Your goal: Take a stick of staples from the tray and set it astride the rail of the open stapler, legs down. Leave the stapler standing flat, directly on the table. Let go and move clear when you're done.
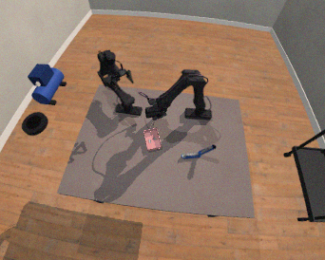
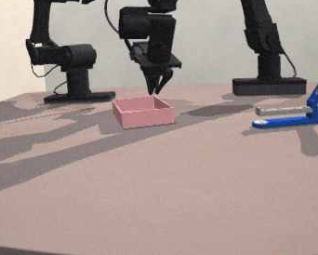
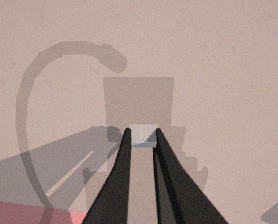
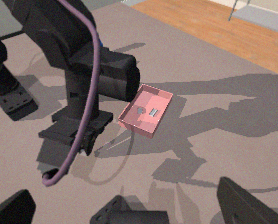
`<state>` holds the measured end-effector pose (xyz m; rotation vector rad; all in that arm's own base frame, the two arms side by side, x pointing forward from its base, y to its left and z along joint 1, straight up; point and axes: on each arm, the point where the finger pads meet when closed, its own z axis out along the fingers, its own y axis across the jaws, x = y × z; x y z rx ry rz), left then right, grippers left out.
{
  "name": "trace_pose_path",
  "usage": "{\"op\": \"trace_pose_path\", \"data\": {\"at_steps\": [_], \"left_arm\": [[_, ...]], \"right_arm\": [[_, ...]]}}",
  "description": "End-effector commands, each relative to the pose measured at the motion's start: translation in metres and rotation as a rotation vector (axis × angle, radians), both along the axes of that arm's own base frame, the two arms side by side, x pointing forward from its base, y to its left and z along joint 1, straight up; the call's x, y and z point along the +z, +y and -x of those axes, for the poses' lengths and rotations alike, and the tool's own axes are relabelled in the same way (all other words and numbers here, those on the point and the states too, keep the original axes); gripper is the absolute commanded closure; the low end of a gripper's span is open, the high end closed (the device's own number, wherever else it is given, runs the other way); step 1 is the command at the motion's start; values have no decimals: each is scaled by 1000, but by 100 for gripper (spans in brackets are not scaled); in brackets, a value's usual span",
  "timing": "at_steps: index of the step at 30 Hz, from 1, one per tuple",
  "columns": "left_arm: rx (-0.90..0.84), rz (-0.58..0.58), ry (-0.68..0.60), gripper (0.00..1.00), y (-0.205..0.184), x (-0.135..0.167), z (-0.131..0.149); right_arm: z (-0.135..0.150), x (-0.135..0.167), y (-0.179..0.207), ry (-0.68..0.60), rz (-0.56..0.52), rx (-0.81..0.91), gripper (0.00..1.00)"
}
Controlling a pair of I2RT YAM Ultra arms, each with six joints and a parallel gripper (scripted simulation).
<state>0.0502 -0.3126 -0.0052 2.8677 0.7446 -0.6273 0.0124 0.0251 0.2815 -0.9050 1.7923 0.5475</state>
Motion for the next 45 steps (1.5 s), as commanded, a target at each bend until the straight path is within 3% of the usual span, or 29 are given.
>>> {"op": "trace_pose_path", "data": {"at_steps": [1,34,45], "left_arm": [[-24,47,81,91,-2,-2,7],[-35,266,445,91,-6,1,4],[-42,275,456,91,-6,-2,3]], "right_arm": [[2,3,-3,-6,-7,-7,0],[2,3,-3,-6,-7,-7,0],[2,3,-3,-6,-7,-7,0]]}}
